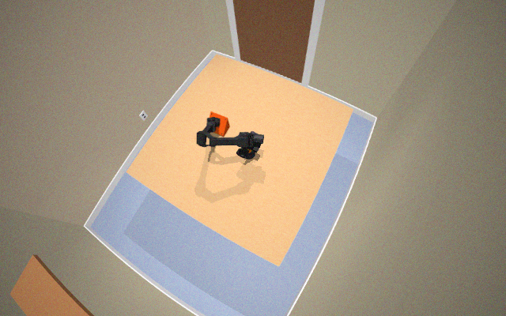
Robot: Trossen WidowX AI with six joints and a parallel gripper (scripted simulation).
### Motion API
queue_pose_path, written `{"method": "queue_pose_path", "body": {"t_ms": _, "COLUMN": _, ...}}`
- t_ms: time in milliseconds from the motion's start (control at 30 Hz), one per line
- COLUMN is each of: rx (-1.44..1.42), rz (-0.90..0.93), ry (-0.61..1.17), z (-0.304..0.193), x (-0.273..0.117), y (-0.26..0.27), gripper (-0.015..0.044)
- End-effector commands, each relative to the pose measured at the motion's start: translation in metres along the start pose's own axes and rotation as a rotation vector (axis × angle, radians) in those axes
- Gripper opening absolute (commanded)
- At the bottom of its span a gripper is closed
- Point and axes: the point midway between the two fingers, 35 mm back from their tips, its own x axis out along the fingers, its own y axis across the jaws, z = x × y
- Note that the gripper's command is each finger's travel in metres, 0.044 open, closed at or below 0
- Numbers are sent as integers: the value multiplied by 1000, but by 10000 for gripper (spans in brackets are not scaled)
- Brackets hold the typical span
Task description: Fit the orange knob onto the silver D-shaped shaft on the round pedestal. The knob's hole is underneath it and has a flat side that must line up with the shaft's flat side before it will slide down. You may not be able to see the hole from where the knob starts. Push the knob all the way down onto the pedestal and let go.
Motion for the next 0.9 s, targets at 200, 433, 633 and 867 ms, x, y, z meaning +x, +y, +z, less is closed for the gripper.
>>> {"method": "queue_pose_path", "body": {"t_ms": 200, "rx": 18, "rz": -4, "ry": -4, "z": 1, "x": 2, "y": -2, "gripper": 0}}
{"method": "queue_pose_path", "body": {"t_ms": 433, "rx": 18, "rz": -4, "ry": -4, "z": 1, "x": 2, "y": -2, "gripper": 0}}
{"method": "queue_pose_path", "body": {"t_ms": 633, "rx": 18, "rz": -4, "ry": -4, "z": 0, "x": 3, "y": -2, "gripper": 0}}
{"method": "queue_pose_path", "body": {"t_ms": 867, "rx": 18, "rz": -3, "ry": -4, "z": 0, "x": -2, "y": -2, "gripper": 0}}
